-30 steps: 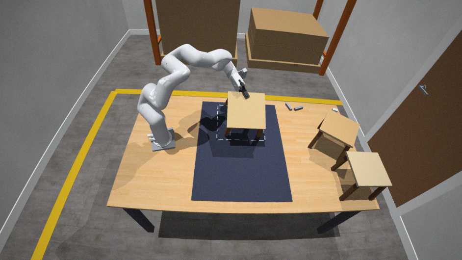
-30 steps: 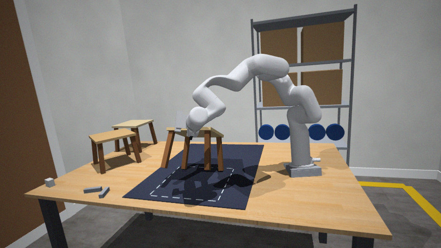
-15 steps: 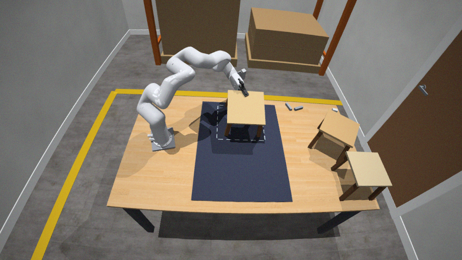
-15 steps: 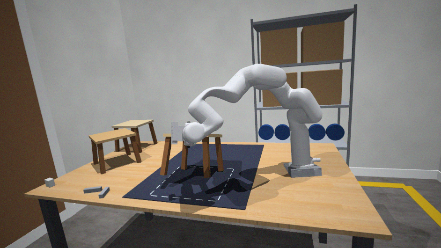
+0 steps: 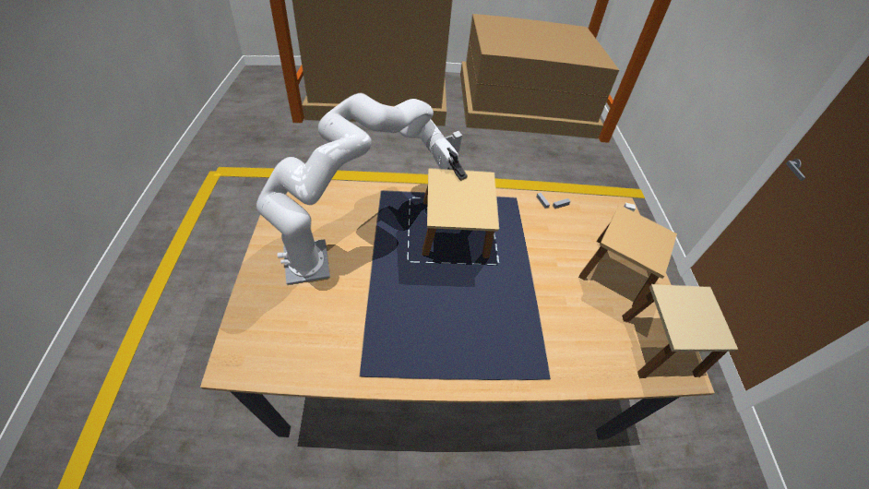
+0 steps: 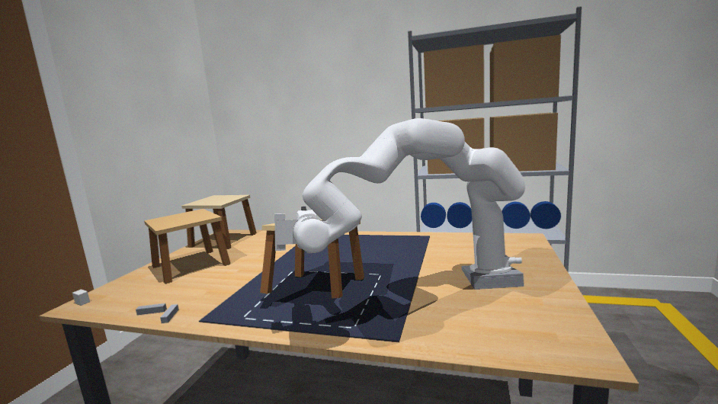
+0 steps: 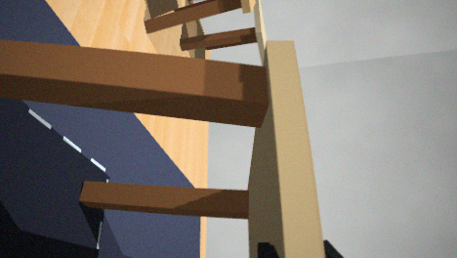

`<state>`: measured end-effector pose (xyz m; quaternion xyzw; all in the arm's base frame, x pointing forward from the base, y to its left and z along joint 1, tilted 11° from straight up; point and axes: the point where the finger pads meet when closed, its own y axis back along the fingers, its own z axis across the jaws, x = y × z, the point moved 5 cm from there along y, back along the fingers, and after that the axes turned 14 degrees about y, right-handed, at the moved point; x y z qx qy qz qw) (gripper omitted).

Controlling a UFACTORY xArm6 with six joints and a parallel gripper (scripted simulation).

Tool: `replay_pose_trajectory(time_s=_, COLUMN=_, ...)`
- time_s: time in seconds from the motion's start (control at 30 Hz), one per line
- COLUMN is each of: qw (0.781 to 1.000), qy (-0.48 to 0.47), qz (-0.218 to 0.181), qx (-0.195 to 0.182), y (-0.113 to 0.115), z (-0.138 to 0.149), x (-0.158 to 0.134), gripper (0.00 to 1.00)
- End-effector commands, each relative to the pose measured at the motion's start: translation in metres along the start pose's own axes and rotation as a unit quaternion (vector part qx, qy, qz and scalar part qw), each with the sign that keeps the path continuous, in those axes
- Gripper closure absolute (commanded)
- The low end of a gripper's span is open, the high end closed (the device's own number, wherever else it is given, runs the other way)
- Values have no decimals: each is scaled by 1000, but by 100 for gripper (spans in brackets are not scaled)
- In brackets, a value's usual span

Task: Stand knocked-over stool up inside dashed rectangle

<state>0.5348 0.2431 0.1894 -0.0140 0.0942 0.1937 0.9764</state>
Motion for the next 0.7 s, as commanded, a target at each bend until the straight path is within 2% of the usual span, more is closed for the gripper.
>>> replay_pose_trajectory(time_s=0.0, qw=1000, qy=4, qz=-4, qx=-11, y=5, z=-4, x=5, gripper=79)
replay_pose_trajectory(time_s=0.67, qw=1000, qy=13, qz=-8, qx=-25, y=10, z=-12, x=10, gripper=79)
